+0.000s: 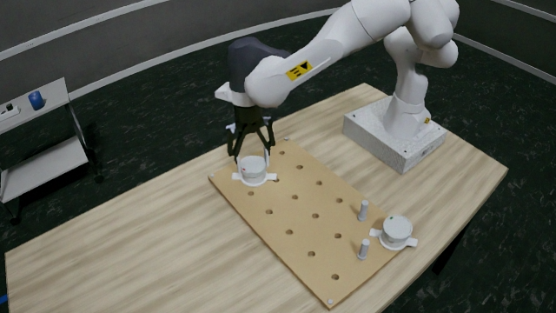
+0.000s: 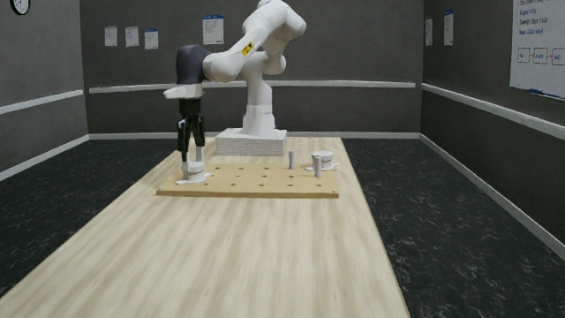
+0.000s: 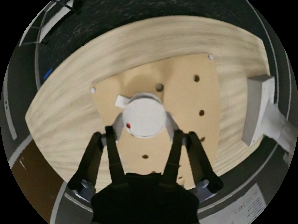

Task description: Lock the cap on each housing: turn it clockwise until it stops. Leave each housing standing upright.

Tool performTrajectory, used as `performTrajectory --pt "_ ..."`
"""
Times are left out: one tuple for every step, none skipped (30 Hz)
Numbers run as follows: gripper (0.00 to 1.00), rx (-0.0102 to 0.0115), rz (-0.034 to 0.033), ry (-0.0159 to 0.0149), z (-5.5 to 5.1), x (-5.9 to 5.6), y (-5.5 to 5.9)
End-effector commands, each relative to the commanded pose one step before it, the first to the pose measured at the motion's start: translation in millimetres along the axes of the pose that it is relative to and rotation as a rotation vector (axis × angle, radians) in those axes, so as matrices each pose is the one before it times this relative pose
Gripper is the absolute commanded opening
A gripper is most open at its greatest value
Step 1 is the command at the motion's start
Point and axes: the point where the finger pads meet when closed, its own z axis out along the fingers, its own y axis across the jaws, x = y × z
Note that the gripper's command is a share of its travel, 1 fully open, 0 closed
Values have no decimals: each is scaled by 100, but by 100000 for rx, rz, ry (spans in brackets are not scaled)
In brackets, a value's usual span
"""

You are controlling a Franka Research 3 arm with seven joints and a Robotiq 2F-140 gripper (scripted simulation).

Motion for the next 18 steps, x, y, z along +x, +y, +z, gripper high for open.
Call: performTrajectory --pt "10 -963 7442 -356 111 -407 157" --pt "10 -2 290 0 1 0 0" --pt "10 -3 522 0 1 0 1" --pt "10 -4 792 0 2 0 1" --pt "10 -5 1084 0 2 0 1" --pt "10 -6 1381 0 2 1 2" --pt "10 -7 1671 0 3 1 2" --pt "10 -7 1942 0 3 1 2" --pt "10 -7 2183 1 3 1 2" --pt "10 -6 2385 1 2 1 2" --pt "10 -5 2543 1 2 1 1" --pt "10 -3 2651 1 1 0 1" --pt "10 0 0 0 0 0 0" --pt "10 0 0 0 0 0 0" --pt "10 -1 2706 0 0 0 0" --pt "10 1 2705 0 0 0 0" --pt "10 3 2650 -1 -1 0 -1" --pt "10 4 2541 -1 -2 -1 -1"
